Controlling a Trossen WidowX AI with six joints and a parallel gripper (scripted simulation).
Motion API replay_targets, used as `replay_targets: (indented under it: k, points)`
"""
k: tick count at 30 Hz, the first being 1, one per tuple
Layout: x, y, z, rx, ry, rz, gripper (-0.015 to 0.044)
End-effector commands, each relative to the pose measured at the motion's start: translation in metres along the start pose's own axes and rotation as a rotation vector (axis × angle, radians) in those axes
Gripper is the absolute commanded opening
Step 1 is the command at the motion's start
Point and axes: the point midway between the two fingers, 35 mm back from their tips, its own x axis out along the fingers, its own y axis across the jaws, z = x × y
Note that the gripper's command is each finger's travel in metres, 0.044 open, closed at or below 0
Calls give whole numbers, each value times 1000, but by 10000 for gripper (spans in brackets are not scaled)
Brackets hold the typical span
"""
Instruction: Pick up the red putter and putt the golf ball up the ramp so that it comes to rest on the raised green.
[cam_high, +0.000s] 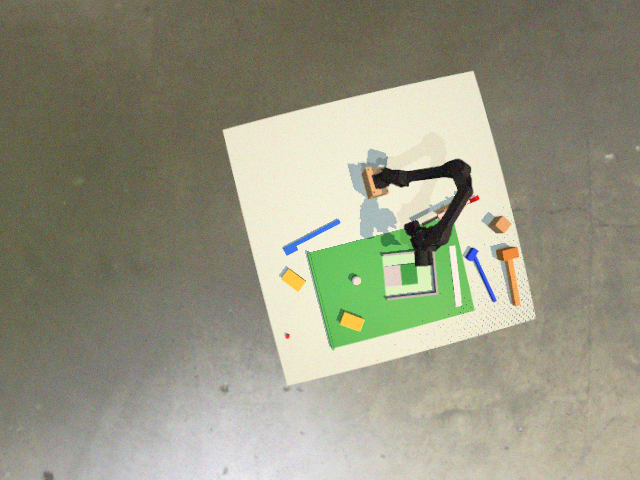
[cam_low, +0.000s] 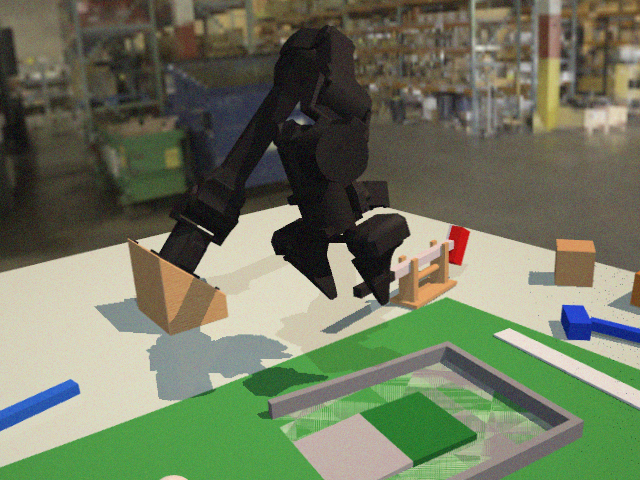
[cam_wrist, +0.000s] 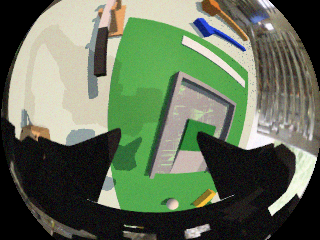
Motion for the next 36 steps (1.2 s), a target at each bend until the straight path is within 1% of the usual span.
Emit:
replay_targets:
  k: [1, 4, 9, 14, 18, 24, 30, 36]
  points:
    - [3, 40, 62, -57, -54, 137, 440]
    - [1, 68, 96, -90, -82, 220, 440]
    - [1, 73, 108, -98, -89, 237, 440]
    - [4, 73, 107, -98, -89, 237, 440]
    - [19, 77, 104, -98, -89, 237, 440]
    - [26, 78, 103, -98, -90, 237, 440]
    - [45, 82, 100, -98, -91, 237, 440]
    - [48, 83, 99, -98, -91, 237, 440]
